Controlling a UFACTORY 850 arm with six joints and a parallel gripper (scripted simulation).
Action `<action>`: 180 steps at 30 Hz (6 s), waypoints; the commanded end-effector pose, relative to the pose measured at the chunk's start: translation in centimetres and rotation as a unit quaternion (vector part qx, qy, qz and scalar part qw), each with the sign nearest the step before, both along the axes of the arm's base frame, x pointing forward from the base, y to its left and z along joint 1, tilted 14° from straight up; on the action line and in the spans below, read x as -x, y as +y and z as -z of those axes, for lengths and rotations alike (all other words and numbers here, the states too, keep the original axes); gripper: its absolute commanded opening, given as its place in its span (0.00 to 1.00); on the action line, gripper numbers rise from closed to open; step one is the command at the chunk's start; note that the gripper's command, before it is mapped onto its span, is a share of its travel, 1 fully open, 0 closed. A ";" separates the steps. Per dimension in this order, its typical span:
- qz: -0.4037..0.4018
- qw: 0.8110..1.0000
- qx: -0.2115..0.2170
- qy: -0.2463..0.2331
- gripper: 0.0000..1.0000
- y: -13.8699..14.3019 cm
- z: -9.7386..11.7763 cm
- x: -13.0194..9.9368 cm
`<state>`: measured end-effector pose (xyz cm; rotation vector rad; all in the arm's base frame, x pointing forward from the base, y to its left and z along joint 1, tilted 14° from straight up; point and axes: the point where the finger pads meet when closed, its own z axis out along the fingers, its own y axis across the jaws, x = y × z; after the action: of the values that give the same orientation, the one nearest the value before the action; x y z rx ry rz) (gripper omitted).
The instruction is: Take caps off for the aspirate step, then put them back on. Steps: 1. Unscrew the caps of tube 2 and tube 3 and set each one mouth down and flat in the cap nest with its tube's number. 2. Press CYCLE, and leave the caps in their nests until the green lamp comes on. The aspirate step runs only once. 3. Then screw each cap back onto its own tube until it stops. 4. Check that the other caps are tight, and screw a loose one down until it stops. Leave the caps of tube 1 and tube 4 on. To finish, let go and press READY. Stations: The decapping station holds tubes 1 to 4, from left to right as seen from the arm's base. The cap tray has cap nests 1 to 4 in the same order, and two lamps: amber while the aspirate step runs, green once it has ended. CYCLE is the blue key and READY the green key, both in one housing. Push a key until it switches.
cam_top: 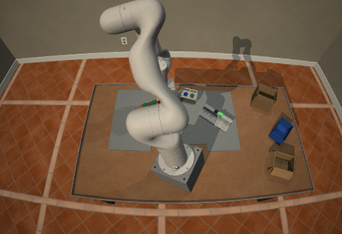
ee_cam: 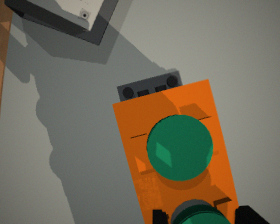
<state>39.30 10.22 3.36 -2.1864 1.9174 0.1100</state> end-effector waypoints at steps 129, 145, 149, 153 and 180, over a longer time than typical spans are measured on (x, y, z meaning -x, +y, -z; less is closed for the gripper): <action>-0.261 0.963 0.026 -0.063 0.46 0.0 0.0 -0.1; -0.478 0.870 0.048 -0.112 0.46 0.0 0.0 -0.1; -0.478 0.870 0.048 -0.112 0.46 0.0 0.0 -0.1; -0.478 0.870 0.048 -0.112 0.00 0.0 0.0 -0.1; -0.160 0.986 0.016 -0.040 0.00 0.0 0.1 -0.1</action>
<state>39.26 10.24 3.24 -2.6074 1.2377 -0.0303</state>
